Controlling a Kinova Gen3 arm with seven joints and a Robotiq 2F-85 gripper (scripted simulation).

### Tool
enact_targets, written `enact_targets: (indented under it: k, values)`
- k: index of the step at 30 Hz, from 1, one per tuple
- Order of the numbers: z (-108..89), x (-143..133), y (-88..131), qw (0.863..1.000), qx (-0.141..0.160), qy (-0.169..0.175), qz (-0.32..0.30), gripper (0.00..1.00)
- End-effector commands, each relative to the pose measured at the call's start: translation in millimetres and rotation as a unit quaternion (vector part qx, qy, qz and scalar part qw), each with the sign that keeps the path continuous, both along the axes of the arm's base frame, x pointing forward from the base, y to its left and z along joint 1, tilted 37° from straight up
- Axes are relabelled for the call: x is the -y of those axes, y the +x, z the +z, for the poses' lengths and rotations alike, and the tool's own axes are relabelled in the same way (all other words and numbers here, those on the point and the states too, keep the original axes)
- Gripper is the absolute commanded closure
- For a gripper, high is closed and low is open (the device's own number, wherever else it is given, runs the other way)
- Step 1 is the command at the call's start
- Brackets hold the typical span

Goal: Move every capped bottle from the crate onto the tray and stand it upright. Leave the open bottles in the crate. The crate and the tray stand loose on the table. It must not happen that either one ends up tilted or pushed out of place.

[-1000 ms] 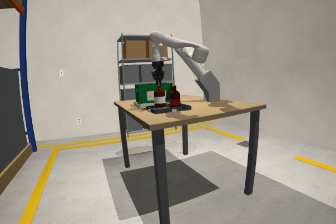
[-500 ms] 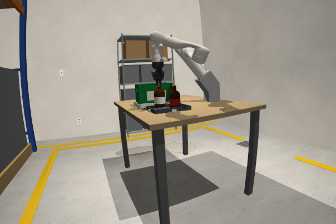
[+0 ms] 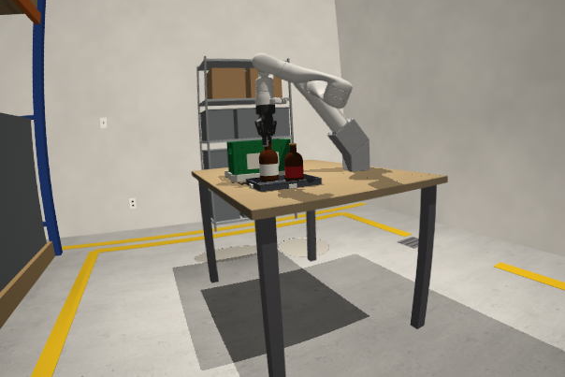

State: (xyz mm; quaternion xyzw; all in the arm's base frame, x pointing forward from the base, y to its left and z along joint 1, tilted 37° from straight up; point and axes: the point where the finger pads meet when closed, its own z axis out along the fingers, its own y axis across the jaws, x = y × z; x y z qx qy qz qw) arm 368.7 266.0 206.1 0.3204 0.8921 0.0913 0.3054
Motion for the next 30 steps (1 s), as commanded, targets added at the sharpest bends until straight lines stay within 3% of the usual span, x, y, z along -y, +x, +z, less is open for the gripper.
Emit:
enact_targets:
  k: [1,30]
  values:
    - [0.4,-0.3,0.1,1.000,0.001,0.000,0.000,1.00]
    - [-5.6,0.7,5.0,1.000,0.001,0.000,-0.002,1.00]
